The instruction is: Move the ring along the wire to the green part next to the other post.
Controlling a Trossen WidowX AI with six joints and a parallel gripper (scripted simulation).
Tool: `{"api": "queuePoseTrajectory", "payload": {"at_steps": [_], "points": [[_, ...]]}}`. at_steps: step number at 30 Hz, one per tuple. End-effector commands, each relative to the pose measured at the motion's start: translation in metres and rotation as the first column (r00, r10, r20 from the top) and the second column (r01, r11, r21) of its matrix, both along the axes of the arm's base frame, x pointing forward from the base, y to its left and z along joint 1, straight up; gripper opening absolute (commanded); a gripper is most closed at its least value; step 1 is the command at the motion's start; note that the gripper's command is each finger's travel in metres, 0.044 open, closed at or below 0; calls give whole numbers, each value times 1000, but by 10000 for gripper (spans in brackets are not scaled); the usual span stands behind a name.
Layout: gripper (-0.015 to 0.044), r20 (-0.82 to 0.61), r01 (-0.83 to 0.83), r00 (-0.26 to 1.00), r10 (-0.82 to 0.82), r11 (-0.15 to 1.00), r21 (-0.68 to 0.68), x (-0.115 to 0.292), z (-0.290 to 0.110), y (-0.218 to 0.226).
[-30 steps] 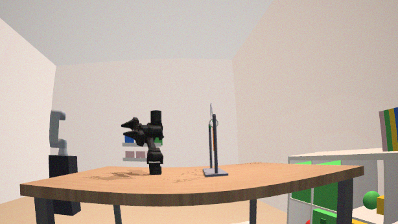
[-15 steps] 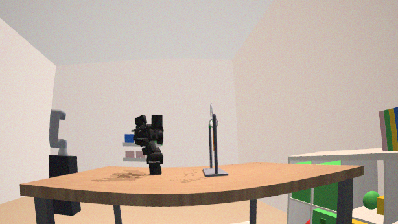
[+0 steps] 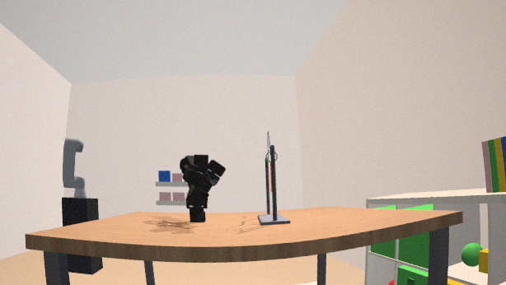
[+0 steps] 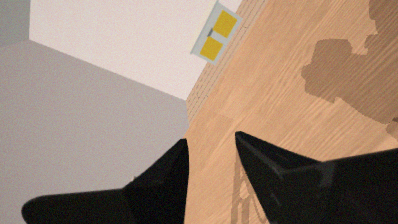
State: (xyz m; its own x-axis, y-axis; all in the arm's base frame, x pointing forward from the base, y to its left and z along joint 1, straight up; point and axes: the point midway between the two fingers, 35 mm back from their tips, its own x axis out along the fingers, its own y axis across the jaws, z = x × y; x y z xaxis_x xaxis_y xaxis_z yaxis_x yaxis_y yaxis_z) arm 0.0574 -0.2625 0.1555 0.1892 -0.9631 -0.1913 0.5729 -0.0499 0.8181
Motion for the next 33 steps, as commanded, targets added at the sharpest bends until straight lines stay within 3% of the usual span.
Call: {"api": "queuePoseTrajectory", "payload": {"at_steps": [1, 6, 11, 17, 21, 33], "points": [[160, -164, -227, 961, 224, 974, 0, 28, -13, 9], [160, -371, -533, 786, 494, 846, -5, 64, -27, 31], [160, -547, -782, 531, 647, 623, -24, 93, -38, 62], [160, -727, -960, 237, 645, 269, -74, 116, -44, 108], [160, -811, -993, 118, 573, 53, -107, 123, -44, 140], [160, -822, -993, 120, 556, 48, -112, 137, -33, 138]]}}
